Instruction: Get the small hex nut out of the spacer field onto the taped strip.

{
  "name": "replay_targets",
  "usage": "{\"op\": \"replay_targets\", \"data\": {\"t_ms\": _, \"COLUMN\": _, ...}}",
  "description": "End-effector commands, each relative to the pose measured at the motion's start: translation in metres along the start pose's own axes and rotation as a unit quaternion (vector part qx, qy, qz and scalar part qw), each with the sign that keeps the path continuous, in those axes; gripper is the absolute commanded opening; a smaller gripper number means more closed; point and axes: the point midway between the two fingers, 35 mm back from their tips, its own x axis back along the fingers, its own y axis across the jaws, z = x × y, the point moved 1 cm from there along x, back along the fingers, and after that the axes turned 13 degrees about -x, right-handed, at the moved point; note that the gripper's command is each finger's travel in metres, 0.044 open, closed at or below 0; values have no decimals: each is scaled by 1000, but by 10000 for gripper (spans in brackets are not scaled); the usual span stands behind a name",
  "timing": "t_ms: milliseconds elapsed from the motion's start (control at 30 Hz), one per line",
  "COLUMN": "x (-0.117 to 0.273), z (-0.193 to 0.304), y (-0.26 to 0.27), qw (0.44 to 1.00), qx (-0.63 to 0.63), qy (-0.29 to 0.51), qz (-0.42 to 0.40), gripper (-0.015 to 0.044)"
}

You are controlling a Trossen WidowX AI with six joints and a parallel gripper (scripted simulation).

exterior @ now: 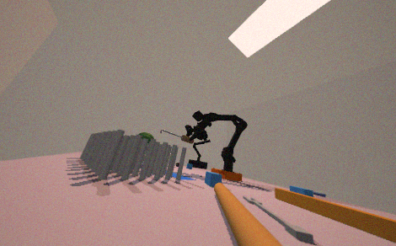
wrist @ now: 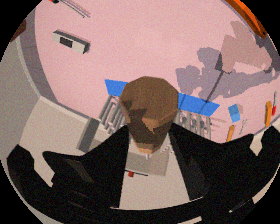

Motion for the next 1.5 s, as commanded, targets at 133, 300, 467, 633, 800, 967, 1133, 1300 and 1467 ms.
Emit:
{"op": "replay_targets", "data": {"t_ms": 133, "x": 7, "z": -13, "y": 17, "qw": 999, "qx": -31, "qy": -4, "qz": -20, "gripper": 0}}
{"op": "replay_targets", "data": {"t_ms": 300, "x": -10, "z": -20, "y": 18, "qw": 999, "qx": -31, "qy": -4, "qz": -20, "gripper": 0}}
{"op": "replay_targets", "data": {"t_ms": 467, "x": -36, "z": -32, "y": 18, "qw": 999, "qx": -31, "qy": -3, "qz": -20, "gripper": 0}}
{"op": "replay_targets", "data": {"t_ms": 633, "x": -59, "z": -46, "y": 15, "qw": 999, "qx": -31, "qy": -3, "qz": -20, "gripper": 0}}
{"op": "replay_targets", "data": {"t_ms": 800, "x": -80, "z": -61, "y": 10, "qw": 999, "qx": -31, "qy": -2, "qz": -20, "gripper": 0}}
{"op": "replay_targets", "data": {"t_ms": 967, "x": -98, "z": -79, "y": 4, "qw": 999, "qx": -31, "qy": -2, "qz": -19, "gripper": 0}}
{"op": "replay_targets", "data": {"t_ms": 1133, "x": -113, "z": -97, "y": -5, "qw": 999, "qx": -31, "qy": -2, "qz": -19, "gripper": 0}}
{"op": "replay_targets", "data": {"t_ms": 1300, "x": -119, "z": -105, "y": -9, "qw": 999, "qx": -31, "qy": -2, "qz": -19, "gripper": 0}}
{"op": "replay_targets", "data": {"t_ms": 1467, "x": -120, "z": -103, "y": -9, "qw": 999, "qx": -31, "qy": -1, "qz": -19, "gripper": 0}}
